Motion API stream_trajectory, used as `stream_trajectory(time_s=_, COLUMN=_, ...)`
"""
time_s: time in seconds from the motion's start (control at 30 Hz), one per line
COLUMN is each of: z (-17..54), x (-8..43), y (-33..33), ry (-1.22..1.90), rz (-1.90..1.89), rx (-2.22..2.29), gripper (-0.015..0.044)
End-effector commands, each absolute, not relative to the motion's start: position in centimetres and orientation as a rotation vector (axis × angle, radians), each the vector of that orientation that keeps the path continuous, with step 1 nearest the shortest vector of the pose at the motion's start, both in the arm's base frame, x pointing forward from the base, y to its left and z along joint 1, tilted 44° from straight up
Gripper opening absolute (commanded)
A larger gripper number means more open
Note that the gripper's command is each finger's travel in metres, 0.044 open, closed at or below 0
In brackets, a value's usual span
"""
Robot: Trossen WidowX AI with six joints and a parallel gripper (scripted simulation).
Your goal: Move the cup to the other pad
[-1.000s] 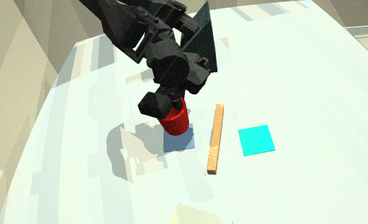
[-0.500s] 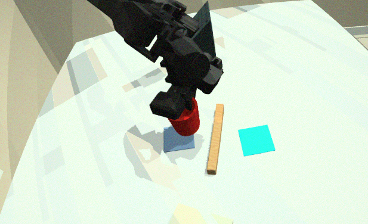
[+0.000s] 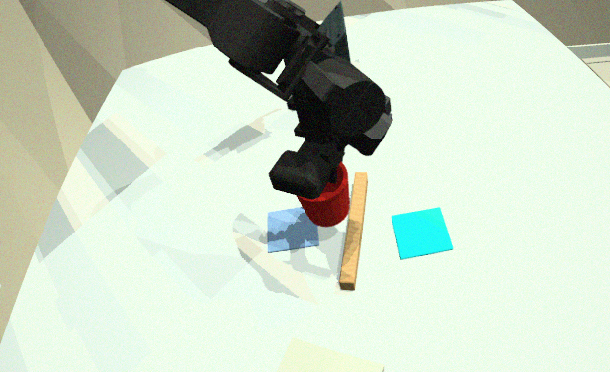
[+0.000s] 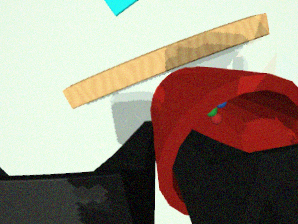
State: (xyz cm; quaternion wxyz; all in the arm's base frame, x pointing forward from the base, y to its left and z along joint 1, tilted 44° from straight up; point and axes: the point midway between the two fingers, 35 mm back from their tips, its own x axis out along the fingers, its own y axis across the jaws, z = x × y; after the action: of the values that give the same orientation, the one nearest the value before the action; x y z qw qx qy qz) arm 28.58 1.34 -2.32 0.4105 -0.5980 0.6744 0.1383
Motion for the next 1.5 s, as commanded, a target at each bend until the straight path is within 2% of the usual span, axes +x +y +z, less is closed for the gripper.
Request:
stream_trajectory(time_s=0.0, z=-2.9, x=28.7, y=1.9, ry=1.7, rz=0.347, rx=-1.499, gripper=0.0)
stream_trajectory(time_s=1.47, z=-8.9, x=29.6, y=8.8, ry=1.697, rz=0.349, rx=-1.495, gripper=0.0)
